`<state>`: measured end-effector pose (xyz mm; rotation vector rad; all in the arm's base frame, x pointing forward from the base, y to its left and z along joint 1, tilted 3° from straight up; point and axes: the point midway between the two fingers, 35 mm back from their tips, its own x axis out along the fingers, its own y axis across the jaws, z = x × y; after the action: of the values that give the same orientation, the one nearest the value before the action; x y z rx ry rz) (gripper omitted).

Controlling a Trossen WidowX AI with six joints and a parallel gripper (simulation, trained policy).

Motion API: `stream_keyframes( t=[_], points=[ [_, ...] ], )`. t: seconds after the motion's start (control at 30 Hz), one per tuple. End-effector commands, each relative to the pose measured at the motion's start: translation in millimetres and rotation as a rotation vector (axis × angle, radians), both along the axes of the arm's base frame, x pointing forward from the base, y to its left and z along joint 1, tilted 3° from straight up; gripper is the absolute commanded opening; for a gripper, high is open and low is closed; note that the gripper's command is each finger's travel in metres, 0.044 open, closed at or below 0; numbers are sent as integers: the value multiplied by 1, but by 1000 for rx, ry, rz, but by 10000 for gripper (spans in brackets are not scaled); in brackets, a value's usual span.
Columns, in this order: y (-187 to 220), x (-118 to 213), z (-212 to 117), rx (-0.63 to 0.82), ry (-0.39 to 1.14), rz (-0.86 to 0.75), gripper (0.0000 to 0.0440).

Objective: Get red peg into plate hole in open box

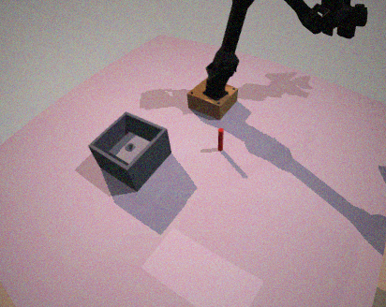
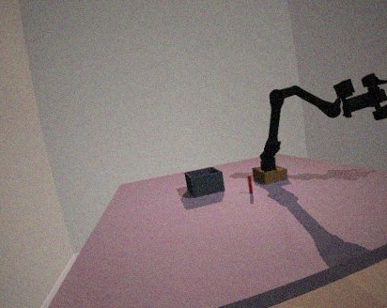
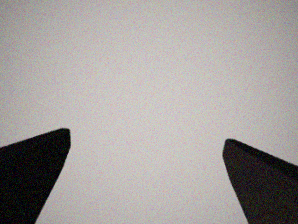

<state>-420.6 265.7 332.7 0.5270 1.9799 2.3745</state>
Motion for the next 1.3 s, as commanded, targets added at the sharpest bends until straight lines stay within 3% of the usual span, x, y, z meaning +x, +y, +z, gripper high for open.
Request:
stream_keyframes(
  t=[0.0,0.07,0.3,0.7,1.0,1.27],
  points=[
    [4,4,0,-3,-5,-15,418],
    [16,14,-1,-13,-19,-53,440],
    [77,73,-28,-93,-137,-242,440],
    [146,200,-83,-287,-332,-553,440],
    [162,313,-113,-458,-444,-787,440],
    [148,414,-128,-624,-505,-1001,440]
  ],
)
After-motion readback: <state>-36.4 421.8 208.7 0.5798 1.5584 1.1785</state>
